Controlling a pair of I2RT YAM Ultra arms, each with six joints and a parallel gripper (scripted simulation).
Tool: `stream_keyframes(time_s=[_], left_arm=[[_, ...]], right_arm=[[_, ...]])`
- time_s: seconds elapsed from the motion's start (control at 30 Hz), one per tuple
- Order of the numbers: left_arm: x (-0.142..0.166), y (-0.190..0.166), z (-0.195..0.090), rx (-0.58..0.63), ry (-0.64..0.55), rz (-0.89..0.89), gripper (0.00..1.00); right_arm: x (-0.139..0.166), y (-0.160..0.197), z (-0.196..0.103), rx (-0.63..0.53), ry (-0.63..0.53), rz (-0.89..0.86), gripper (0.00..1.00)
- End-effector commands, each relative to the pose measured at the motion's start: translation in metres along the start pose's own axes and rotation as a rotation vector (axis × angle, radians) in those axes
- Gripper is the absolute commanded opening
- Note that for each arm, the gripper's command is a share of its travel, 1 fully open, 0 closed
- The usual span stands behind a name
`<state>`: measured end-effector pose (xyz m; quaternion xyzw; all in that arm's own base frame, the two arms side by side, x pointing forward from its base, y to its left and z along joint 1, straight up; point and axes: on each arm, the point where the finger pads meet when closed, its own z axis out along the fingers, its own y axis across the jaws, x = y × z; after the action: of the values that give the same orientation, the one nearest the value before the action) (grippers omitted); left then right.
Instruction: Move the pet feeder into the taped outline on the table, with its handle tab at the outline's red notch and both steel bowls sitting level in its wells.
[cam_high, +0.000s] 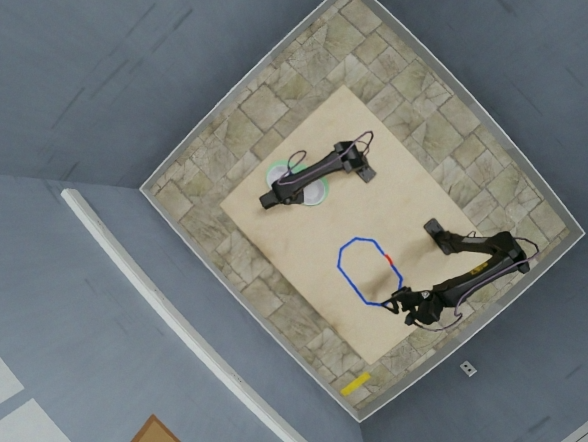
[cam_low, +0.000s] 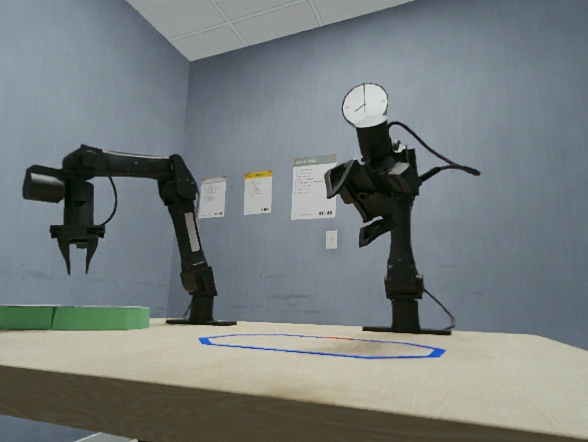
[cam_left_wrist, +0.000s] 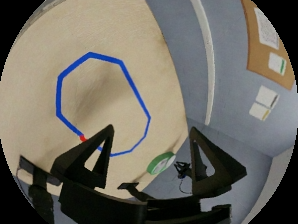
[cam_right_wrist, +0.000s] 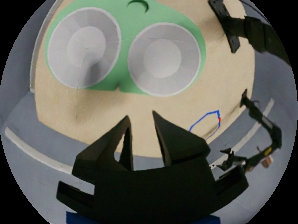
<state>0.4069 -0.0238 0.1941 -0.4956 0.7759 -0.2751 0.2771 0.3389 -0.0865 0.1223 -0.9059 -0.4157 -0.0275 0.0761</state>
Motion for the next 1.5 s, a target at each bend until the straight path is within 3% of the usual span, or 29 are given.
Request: stream_keyframes(time_s=[0.0,0.13,0.17,0.23,0.3,0.37,0.4,0.43,0.53,0.6,0.63,0.8,0.83,0.87,0.93,1.0,1.07,1.2,1.27,1.47], left_arm=[[-0.014,-0.028,-0.018,0.119,-0.095,0.218,1.00],[-0.026,-0.048,-0.038,0.153,-0.166,0.388,1.00],[-0.019,-0.032,-0.027,0.147,-0.161,0.438,1.00],[-0.023,-0.053,-0.044,0.213,-0.209,0.481,1.00],[-0.032,-0.071,-0.065,0.237,-0.267,0.551,1.00],[-0.032,-0.071,-0.065,0.237,-0.267,0.551,1.00],[-0.034,-0.079,-0.074,0.268,-0.318,0.643,1.00],[-0.031,-0.063,-0.061,0.246,-0.307,0.676,1.00],[-0.036,-0.095,-0.096,0.312,-0.408,0.771,1.00],[-0.043,-0.098,-0.109,0.294,-0.456,0.843,1.00],[-0.042,-0.089,-0.100,0.288,-0.467,0.889,1.00],[-0.048,-0.119,-0.152,0.314,-0.625,1.047,1.00],[-0.044,-0.105,-0.132,0.307,-0.627,1.101,1.00],[-0.045,-0.120,-0.153,0.350,-0.682,1.109,1.00],[-0.045,-0.120,-0.153,0.350,-0.682,1.109,1.00],[-0.048,-0.126,-0.171,0.365,-0.788,1.205,1.00],[-0.049,-0.122,-0.169,0.331,-0.804,1.261,1.00],[-0.049,-0.126,-0.175,0.346,-0.809,1.234,1.00],[-0.050,-0.141,-0.202,0.403,-0.853,1.196,1.00],[-0.048,-0.142,-0.184,0.394,-0.823,1.207,1.00]], right_arm=[[-0.026,-0.003,-0.007,0.002,-0.016,-0.192,0.30],[-0.053,-0.003,-0.001,0.020,-0.008,-0.416,0.30],[-0.038,0.003,-0.006,-0.021,0.014,-0.440,0.30],[-0.058,-0.006,-0.001,0.028,0.003,-0.432,0.30],[-0.080,-0.010,0.002,0.060,-0.008,-0.556,0.30],[-0.080,-0.010,0.002,0.060,-0.008,-0.556,0.30],[-0.086,-0.010,0.001,0.059,0.000,-0.633,0.30],[-0.076,-0.003,0.000,0.016,0.010,-0.645,0.30],[-0.107,-0.018,0.006,0.089,0.008,-0.731,0.30],[-0.120,-0.022,0.008,0.097,0.023,-0.862,0.30],[-0.113,-0.012,0.006,0.045,0.028,-0.888,0.30],[-0.150,-0.036,0.014,0.112,0.066,-1.069,0.30],[-0.140,-0.021,0.009,0.051,0.050,-1.094,0.30],[-0.149,-0.030,0.012,0.087,0.067,-1.066,0.30],[-0.149,-0.030,0.012,0.087,0.067,-1.066,0.30],[-0.162,-0.043,0.016,0.126,0.087,-1.141,0.30],[-0.163,-0.037,0.018,0.084,0.088,-1.220,0.30],[-0.165,-0.034,0.013,0.066,0.072,-1.182,0.30],[-0.169,-0.042,0.016,0.109,0.086,-1.116,0.30],[-0.163,-0.031,0.012,0.080,0.054,-1.155,0.30]])
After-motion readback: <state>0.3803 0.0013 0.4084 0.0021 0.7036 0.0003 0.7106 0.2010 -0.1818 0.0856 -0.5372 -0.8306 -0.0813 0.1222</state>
